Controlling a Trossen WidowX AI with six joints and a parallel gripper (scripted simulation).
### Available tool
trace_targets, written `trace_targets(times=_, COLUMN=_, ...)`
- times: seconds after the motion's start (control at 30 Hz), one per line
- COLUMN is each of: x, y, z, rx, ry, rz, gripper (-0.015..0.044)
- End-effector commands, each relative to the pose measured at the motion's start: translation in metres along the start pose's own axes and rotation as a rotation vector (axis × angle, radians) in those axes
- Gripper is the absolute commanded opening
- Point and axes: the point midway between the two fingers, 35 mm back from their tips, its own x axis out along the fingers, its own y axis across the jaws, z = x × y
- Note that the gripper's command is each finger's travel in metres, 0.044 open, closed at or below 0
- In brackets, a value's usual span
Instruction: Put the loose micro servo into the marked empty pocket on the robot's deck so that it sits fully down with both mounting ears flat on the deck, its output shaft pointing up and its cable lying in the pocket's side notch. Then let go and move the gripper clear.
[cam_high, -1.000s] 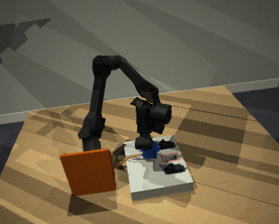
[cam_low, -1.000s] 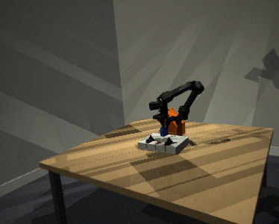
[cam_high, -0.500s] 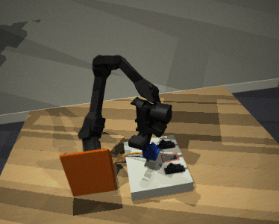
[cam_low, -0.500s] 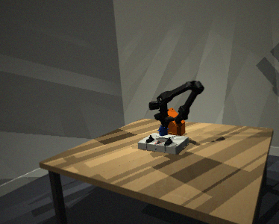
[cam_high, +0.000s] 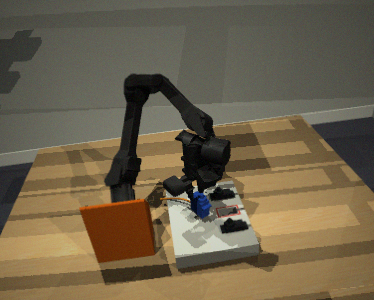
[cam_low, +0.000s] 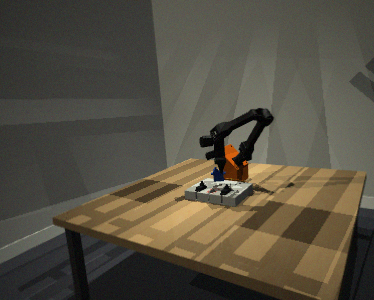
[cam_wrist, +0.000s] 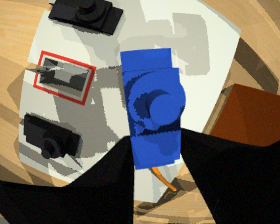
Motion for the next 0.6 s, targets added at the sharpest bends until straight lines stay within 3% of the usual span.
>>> trace_targets(times=0.0, x=-0.0022, y=0.0009, z=0.0027, rx=0.141, ry=-0.011, rz=0.003, gripper=0.0000)
trace_targets(times=0.57, x=-0.0022, y=0.0009, z=0.0027, rx=0.728, ry=-0.010, rz=0.006, gripper=0.0000)
